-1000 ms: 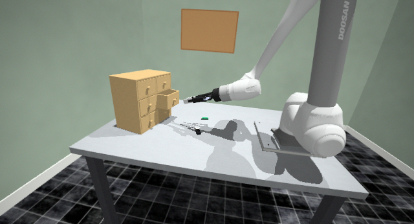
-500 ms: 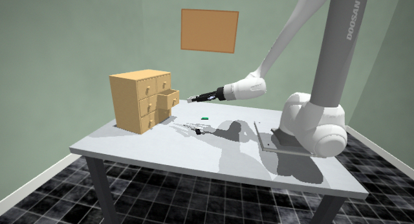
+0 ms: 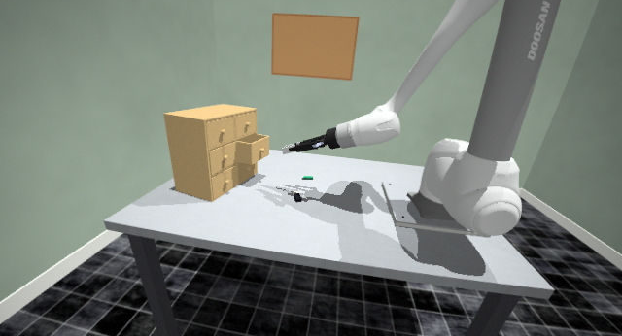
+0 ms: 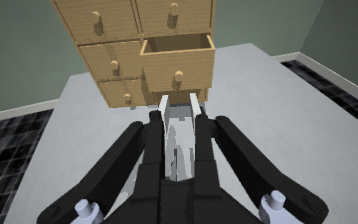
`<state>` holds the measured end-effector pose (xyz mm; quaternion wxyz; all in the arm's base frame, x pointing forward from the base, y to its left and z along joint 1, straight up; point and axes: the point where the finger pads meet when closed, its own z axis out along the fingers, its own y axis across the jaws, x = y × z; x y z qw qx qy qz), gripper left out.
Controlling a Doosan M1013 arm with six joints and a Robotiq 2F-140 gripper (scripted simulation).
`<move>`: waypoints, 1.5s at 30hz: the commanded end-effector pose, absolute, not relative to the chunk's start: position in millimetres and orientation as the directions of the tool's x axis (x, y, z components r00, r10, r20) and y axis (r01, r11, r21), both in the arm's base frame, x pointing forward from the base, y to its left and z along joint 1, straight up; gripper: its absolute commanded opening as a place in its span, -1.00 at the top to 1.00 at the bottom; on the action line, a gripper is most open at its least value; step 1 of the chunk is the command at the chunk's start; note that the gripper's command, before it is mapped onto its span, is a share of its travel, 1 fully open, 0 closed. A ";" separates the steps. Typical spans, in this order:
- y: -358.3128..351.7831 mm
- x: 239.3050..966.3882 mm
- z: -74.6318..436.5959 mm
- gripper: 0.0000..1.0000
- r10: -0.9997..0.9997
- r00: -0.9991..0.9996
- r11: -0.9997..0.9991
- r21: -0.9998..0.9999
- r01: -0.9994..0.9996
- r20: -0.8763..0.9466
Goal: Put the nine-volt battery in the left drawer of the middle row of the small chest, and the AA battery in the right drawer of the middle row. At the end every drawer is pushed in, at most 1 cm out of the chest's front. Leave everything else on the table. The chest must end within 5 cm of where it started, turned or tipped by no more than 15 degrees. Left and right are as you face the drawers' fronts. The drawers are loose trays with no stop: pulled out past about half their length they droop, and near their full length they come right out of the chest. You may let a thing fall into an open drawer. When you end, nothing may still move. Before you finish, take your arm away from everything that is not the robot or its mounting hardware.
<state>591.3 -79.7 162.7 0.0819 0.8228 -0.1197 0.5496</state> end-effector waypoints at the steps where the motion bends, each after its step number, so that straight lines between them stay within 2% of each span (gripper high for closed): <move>1: -79.5 590.8 163.6 0.60 -0.109 0.374 -0.958 0.003 -0.287 0.921; 24: -75.7 572.8 181.1 0.60 -0.164 0.558 -0.957 0.007 -0.291 0.814; 45: -74.0 565.2 189.6 0.60 -0.186 0.629 -0.956 0.008 -0.292 0.755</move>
